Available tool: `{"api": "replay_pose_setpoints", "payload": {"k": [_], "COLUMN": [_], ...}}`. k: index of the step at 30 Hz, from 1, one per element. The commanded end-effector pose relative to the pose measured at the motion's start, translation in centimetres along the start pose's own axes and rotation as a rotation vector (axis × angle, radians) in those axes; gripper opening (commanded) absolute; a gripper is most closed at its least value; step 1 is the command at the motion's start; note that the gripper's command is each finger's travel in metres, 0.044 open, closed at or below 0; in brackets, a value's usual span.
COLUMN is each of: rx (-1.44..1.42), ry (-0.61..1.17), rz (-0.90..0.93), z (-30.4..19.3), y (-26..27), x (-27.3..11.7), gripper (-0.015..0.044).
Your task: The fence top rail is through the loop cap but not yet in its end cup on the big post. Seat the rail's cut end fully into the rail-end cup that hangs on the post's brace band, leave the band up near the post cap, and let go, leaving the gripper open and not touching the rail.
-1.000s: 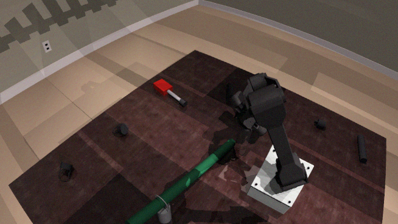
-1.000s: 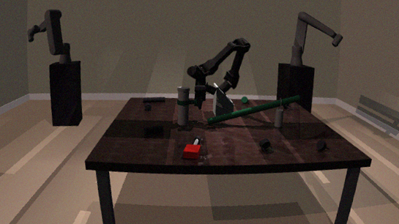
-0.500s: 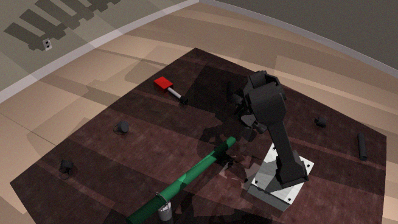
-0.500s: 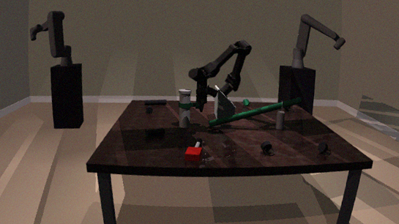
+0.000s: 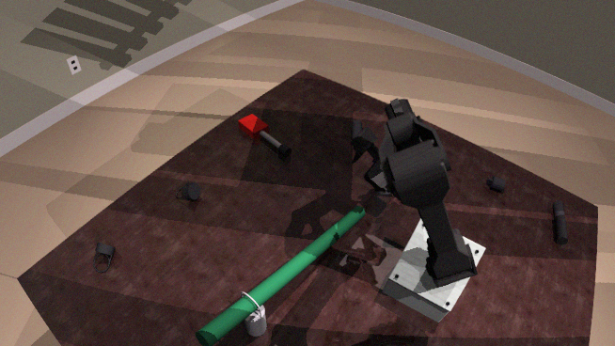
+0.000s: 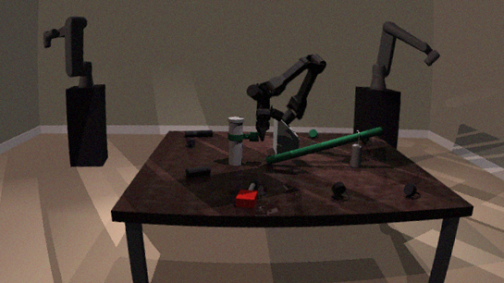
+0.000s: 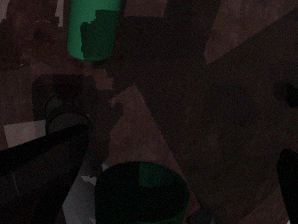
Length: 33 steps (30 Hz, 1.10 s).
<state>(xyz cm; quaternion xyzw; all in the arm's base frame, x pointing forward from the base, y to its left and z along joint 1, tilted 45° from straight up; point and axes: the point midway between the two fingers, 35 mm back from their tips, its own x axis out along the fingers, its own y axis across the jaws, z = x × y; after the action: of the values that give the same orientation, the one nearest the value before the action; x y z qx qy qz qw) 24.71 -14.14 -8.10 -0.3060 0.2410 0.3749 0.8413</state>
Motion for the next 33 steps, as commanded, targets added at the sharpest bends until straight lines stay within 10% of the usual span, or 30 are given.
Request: {"api": "replay_pose_setpoints", "payload": {"k": [1,8,24,33], "rx": [0.012,0.066,1.465,1.499], "ry": [0.001,-0.001,-0.034,-0.034], "rz": [0.005,-0.001,0.046,0.048], "z": [1.1,1.5,12.7,13.0], "y": [-0.2,-0.8,-3.5,-3.5], "x": [-0.8,-1.3,-9.5,-9.7], "gripper": [0.044,0.044,0.044,0.044]}}
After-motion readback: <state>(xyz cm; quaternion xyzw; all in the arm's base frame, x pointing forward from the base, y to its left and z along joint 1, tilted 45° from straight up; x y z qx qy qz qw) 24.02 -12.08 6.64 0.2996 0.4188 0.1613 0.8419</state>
